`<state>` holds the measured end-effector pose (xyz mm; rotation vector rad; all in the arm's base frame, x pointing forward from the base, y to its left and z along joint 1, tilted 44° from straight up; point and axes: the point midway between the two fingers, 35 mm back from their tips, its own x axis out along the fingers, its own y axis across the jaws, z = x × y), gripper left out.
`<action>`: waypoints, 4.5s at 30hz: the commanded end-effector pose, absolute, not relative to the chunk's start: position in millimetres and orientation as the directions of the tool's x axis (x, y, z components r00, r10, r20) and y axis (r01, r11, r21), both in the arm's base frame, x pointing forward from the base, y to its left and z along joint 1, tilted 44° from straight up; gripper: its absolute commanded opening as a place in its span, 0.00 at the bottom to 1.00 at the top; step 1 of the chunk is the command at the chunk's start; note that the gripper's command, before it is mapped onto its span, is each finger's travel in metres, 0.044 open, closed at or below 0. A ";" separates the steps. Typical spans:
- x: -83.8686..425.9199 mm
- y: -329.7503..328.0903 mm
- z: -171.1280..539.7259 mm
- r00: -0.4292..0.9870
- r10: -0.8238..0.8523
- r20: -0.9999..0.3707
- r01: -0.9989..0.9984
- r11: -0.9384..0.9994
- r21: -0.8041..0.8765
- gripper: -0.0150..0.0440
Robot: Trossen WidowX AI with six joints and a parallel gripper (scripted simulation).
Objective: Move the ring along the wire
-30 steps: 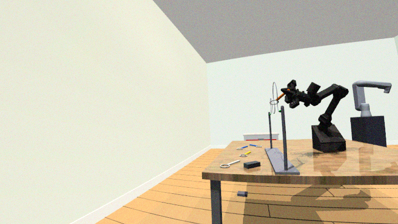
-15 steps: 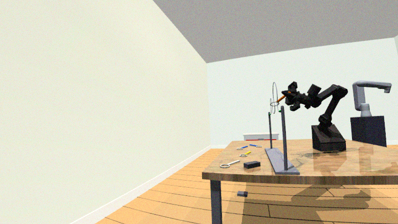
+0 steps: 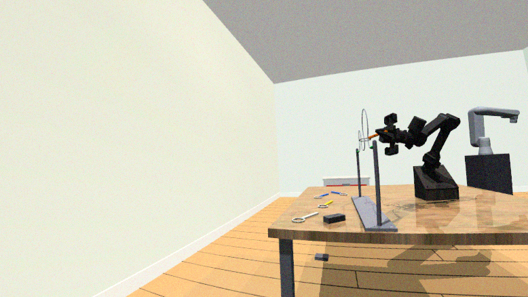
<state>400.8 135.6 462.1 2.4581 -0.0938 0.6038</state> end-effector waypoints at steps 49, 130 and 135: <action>403.9 192.5 283.1 0.917 0.393 -0.068 -0.040 0.260 0.965 0.00; 380.9 50.9 150.7 0.866 0.113 -0.487 0.024 0.964 0.266 0.00; 378.5 32.1 147.9 0.858 0.056 -0.511 0.022 0.989 0.146 0.00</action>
